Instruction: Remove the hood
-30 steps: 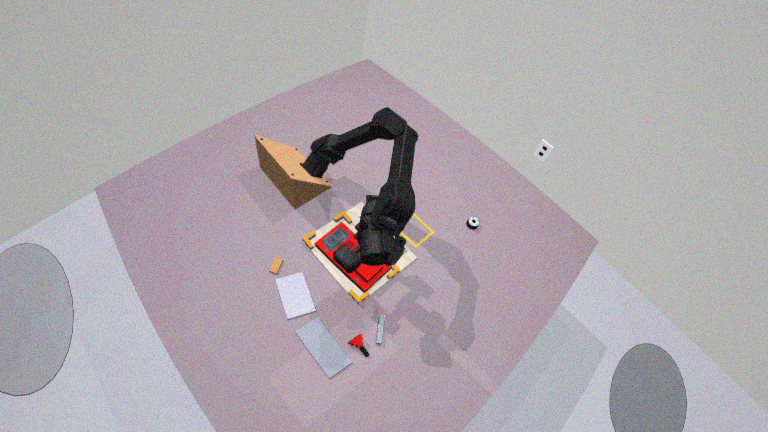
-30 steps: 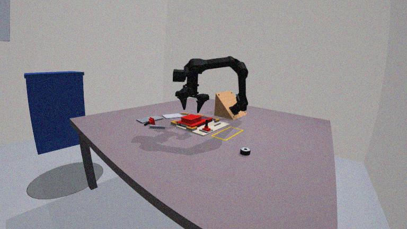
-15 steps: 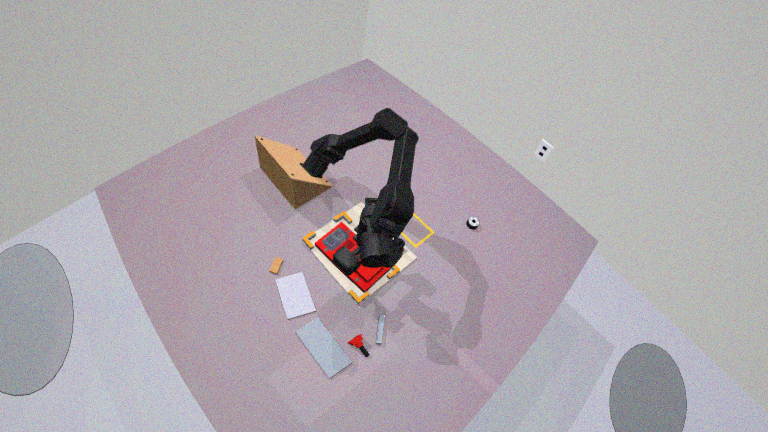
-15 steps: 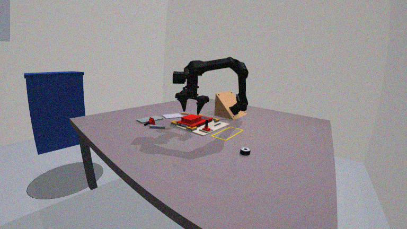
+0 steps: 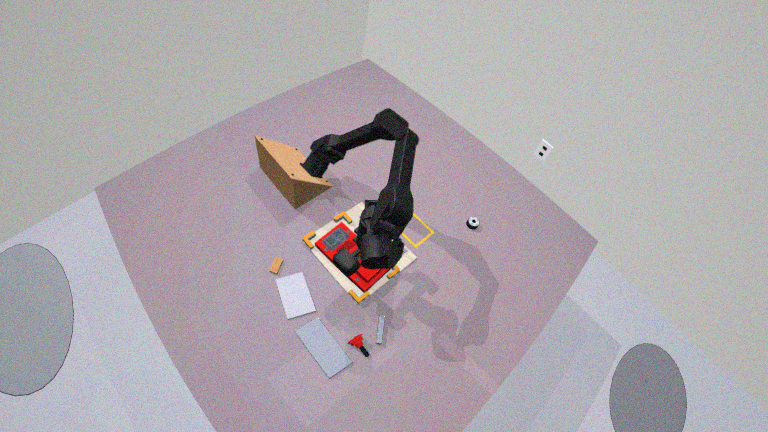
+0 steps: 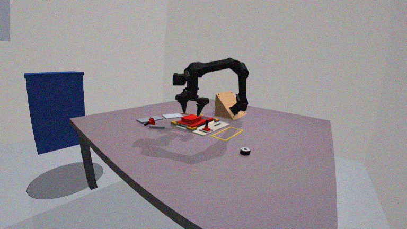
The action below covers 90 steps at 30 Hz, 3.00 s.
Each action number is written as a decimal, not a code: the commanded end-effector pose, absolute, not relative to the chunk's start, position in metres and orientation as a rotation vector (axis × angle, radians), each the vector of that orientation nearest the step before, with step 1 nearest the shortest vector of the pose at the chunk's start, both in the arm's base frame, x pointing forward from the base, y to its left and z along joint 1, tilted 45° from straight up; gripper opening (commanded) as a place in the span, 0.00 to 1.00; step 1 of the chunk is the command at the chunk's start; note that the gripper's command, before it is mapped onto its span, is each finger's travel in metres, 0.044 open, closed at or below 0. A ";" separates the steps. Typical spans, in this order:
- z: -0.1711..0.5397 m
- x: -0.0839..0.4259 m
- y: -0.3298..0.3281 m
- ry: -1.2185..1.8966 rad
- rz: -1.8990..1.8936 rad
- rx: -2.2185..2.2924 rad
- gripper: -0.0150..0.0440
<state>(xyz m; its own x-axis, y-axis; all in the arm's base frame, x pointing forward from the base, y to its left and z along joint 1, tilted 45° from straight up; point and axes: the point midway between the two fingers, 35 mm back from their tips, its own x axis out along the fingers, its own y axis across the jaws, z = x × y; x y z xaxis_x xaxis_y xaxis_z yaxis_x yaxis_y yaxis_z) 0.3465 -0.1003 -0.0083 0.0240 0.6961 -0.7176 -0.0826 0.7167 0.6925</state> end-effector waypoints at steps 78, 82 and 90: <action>-0.023 0.347 -0.084 1.429 0.651 0.541 0.28; -0.021 0.347 -0.086 1.429 0.650 0.541 0.25; -0.017 0.347 -0.090 1.429 0.650 0.541 0.25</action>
